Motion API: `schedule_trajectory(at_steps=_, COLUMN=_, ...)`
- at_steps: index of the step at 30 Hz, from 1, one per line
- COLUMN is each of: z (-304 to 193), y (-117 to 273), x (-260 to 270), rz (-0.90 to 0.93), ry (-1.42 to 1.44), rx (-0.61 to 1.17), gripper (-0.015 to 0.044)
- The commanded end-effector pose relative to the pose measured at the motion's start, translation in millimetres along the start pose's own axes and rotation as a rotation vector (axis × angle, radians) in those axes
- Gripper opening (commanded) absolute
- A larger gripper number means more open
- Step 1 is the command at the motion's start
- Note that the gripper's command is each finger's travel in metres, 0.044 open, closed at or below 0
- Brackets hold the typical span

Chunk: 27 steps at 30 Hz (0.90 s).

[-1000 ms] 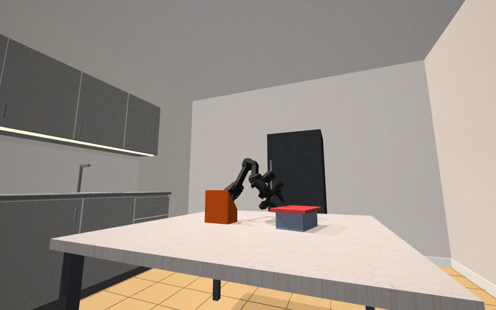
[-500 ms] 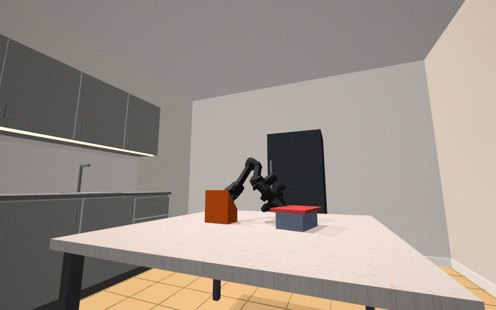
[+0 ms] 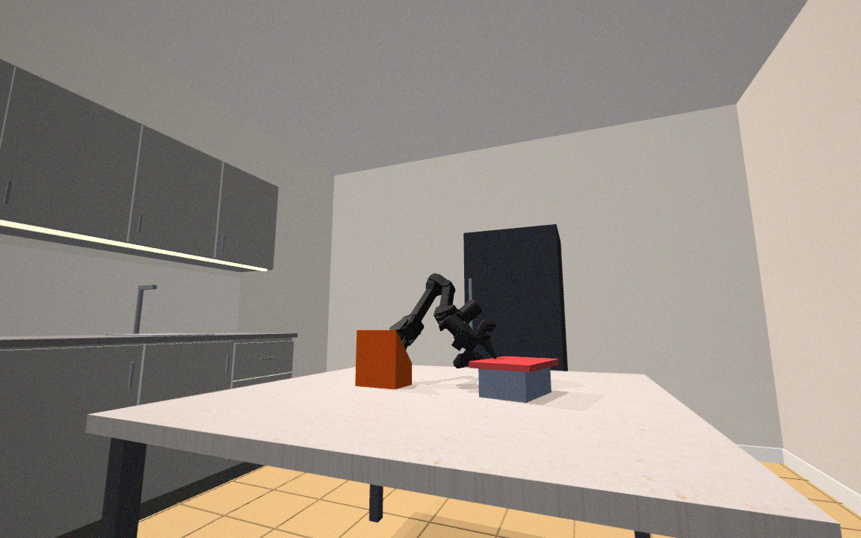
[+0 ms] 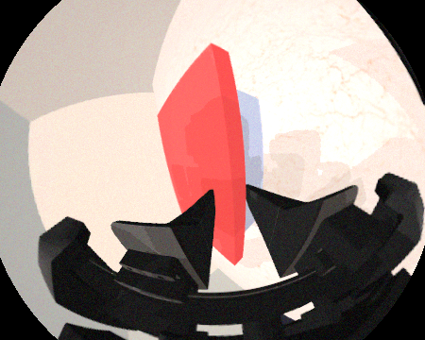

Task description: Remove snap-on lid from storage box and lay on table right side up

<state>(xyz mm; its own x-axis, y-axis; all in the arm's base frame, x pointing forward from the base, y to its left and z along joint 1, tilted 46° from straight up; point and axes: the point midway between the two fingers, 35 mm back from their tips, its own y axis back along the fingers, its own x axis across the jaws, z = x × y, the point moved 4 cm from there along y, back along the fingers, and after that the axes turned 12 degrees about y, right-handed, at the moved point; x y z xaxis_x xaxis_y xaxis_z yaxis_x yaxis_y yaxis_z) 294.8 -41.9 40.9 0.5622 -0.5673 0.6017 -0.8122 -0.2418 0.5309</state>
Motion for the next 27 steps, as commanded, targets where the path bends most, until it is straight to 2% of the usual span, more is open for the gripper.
schedule_trajectory(at_steps=1, z=0.0, y=0.5, x=0.2, rz=0.0, ry=0.0, rx=0.0, gripper=0.0)
schedule_trajectory(at_steps=27, z=0.9, y=4.1, x=4.0, rz=0.0, ry=0.0, rx=0.0, gripper=0.0)
